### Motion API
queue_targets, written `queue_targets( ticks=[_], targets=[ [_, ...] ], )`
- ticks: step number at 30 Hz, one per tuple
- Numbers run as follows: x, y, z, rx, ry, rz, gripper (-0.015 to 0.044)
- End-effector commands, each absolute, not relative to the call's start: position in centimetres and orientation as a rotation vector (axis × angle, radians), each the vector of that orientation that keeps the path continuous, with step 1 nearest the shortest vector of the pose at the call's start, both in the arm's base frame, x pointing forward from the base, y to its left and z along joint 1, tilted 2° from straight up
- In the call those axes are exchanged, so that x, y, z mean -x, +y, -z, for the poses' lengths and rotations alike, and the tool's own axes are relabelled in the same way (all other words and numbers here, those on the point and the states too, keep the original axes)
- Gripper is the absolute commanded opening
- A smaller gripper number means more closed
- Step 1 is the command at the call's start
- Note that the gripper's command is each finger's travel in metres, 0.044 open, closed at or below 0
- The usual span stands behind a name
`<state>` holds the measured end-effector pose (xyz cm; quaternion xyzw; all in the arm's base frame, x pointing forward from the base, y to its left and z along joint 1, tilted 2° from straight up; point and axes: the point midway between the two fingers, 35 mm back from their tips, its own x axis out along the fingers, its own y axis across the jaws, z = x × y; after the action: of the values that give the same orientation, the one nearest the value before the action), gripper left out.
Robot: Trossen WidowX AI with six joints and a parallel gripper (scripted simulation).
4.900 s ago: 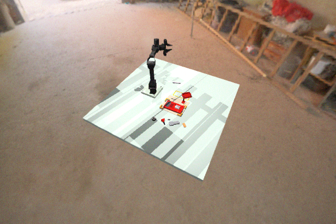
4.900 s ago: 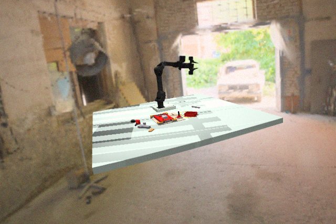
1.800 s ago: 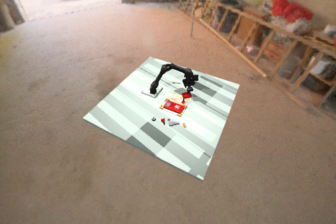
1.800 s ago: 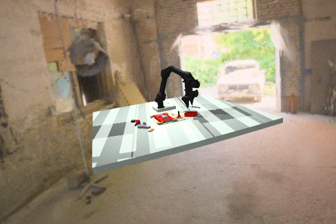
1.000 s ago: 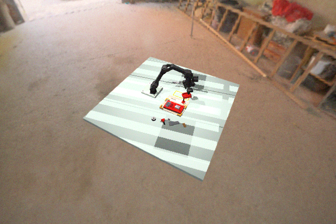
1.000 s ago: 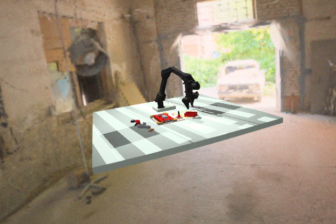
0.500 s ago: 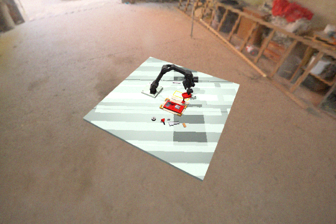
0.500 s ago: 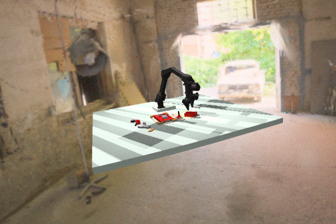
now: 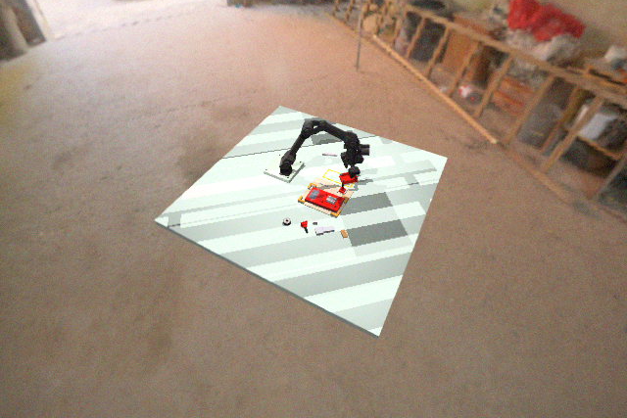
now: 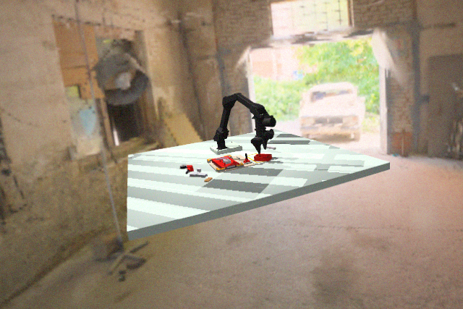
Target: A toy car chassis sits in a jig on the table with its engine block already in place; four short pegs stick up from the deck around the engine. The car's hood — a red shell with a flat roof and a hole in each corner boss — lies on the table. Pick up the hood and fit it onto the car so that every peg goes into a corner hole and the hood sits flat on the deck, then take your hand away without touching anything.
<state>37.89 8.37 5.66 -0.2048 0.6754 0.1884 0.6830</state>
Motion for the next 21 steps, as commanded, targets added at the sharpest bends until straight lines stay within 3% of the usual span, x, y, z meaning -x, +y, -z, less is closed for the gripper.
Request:
queue_targets(
  ticks=[1, 21],
  targets=[
    [-37.8, 8.4, -5.2, 0.457, 1.521, -0.428, 0.0440],
    [-37.8, 8.4, -4.1, 0.457, 1.521, -0.428, 0.0440]
  ],
)
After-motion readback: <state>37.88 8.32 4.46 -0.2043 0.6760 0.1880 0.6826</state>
